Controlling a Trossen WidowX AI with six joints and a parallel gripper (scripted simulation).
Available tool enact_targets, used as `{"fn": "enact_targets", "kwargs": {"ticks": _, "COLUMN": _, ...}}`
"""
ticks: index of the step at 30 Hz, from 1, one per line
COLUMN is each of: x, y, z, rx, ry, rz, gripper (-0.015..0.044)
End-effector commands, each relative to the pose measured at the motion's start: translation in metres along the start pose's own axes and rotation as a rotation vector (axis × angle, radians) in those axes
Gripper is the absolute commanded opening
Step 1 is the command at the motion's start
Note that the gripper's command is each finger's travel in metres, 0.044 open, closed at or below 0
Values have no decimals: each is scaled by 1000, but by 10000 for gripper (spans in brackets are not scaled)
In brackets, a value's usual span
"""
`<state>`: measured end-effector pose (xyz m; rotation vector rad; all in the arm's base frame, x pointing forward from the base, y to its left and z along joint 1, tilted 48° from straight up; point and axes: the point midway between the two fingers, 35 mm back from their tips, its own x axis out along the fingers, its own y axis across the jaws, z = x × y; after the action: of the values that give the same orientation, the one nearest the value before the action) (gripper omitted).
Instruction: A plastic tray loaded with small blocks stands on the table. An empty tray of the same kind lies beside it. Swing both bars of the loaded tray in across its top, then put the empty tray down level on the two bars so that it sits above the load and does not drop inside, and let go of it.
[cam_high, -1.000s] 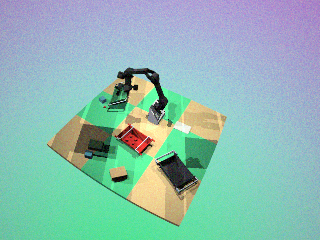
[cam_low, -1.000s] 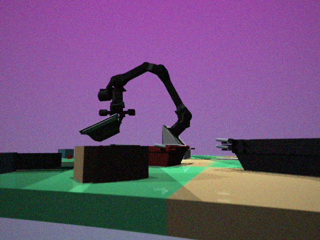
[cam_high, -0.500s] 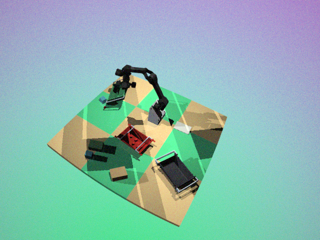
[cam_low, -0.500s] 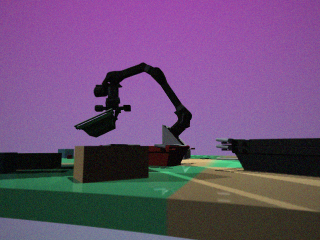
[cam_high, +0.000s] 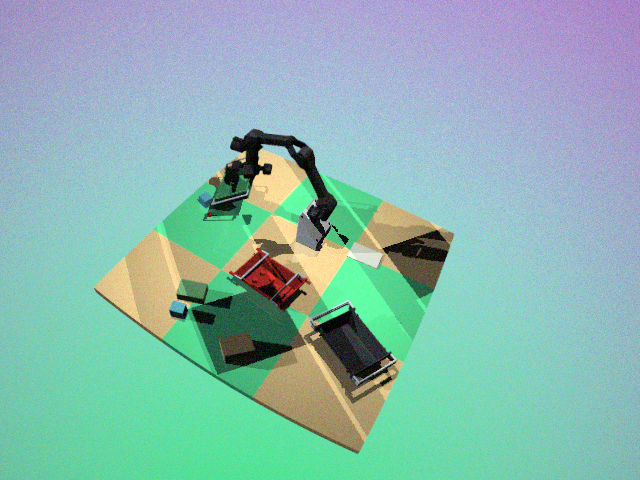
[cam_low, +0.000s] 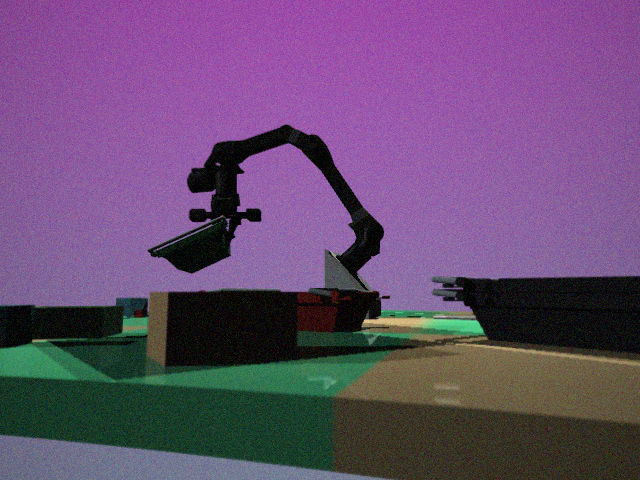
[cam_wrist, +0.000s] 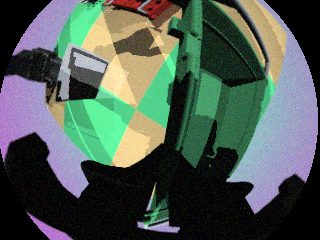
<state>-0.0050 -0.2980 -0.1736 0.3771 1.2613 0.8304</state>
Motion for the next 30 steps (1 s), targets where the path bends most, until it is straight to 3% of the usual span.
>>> {"fn": "enact_targets", "kwargs": {"ticks": 1, "x": -5, "y": -3, "z": -1, "rx": -4, "ry": 8, "rz": -17, "gripper": 0}}
{"fn": "enact_targets", "kwargs": {"ticks": 12, "x": -6, "y": -3, "z": 2, "rx": -12, "ry": 9, "rz": -19, "gripper": 0}}
{"fn": "enact_targets", "kwargs": {"ticks": 30, "x": -37, "y": -3, "z": 98, "rx": -210, "ry": 36, "rz": -62, "gripper": 0}}
